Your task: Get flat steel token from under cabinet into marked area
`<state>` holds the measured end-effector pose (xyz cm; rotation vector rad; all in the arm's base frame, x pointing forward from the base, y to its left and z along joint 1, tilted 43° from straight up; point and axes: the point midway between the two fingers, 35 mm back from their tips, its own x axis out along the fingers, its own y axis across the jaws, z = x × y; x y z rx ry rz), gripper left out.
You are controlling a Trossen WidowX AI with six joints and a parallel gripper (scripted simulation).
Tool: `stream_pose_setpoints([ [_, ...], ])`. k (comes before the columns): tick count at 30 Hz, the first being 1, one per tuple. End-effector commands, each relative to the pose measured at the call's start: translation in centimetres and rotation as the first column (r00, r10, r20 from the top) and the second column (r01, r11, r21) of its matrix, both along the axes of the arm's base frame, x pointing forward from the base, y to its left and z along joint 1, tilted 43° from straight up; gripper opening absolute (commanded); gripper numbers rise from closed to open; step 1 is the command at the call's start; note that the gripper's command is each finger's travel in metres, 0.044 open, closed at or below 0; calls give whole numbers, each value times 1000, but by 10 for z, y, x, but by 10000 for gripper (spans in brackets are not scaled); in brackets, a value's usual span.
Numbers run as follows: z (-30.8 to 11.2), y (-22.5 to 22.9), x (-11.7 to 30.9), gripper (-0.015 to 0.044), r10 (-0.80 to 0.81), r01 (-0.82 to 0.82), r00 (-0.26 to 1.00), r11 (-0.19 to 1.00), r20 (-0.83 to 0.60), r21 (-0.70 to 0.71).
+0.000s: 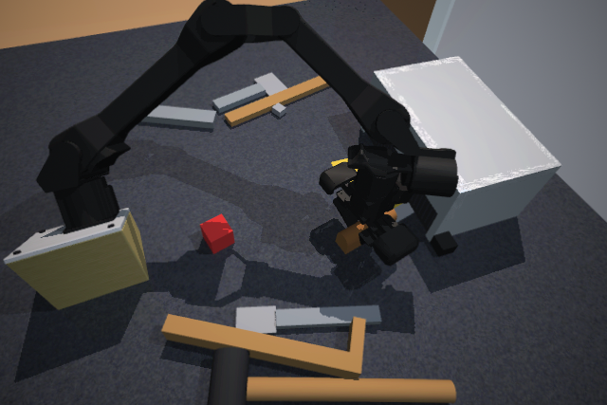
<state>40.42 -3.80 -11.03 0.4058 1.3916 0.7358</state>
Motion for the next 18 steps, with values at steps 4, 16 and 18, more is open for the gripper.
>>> stream_pose_setpoints([
  [4,7,9,-2,0,8,-8,1000,1000,2,-1],
  [16,15,18,-5,0,8,-8,1000,1000,1,0],
  [18,16,20,-6,0,8,-8,1000,1000,1,0],
])
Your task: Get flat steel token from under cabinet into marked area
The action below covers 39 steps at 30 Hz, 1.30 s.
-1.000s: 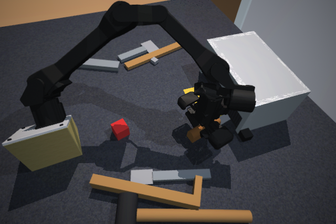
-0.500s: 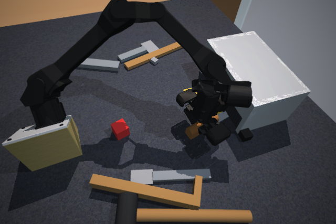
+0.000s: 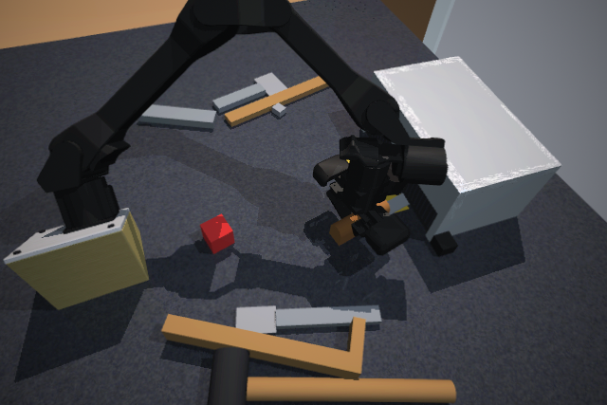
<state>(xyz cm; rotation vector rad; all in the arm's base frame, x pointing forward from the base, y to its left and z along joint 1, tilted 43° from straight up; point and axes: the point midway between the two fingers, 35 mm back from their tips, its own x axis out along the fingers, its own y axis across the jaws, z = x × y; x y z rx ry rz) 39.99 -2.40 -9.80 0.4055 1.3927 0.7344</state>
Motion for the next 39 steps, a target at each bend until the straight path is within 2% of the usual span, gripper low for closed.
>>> stream_pose_setpoints([
  [1,5,7,-2,0,9,-9,1000,1000,2,1],
  [39,17,21,-15,0,9,-9,1000,1000,1,3],
])
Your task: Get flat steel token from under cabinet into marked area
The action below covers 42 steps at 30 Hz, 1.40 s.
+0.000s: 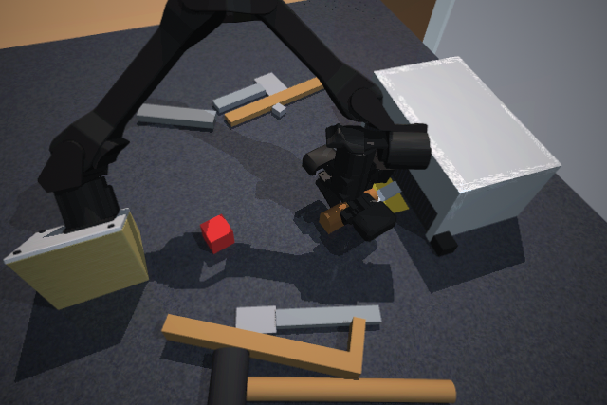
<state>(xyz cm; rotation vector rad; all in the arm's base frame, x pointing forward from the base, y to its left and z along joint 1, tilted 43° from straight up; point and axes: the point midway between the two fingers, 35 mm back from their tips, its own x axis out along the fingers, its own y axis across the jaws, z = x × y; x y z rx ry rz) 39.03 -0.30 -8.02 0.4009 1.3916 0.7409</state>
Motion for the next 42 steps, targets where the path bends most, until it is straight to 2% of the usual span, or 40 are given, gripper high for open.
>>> stream_pose_setpoints([
  [1,-1,0,-6,0,2,-2,1000,1000,-2,1],
  [42,-10,-8,-49,0,2,-2,1000,1000,-5,0],
])
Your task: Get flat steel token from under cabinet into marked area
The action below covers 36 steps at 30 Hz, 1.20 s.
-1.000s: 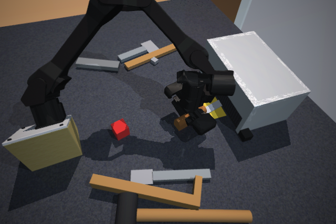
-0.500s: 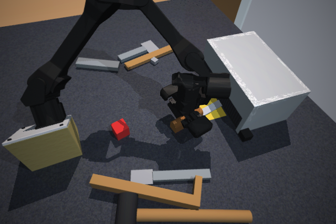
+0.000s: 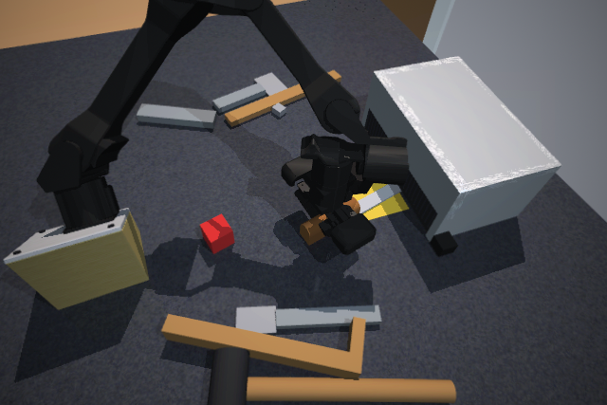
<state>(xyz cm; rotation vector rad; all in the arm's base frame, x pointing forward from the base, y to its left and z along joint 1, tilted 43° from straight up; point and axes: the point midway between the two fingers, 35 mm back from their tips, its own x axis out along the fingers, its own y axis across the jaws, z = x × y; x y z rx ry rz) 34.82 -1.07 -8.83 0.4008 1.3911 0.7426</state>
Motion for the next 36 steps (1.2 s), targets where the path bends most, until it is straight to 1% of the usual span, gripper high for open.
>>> stream_pose_setpoints([
  [1,-2,-1,-8,0,1,-1,1000,1000,-6,-1],
  [36,-10,-9,-51,0,1,-1,1000,1000,-8,-2],
])
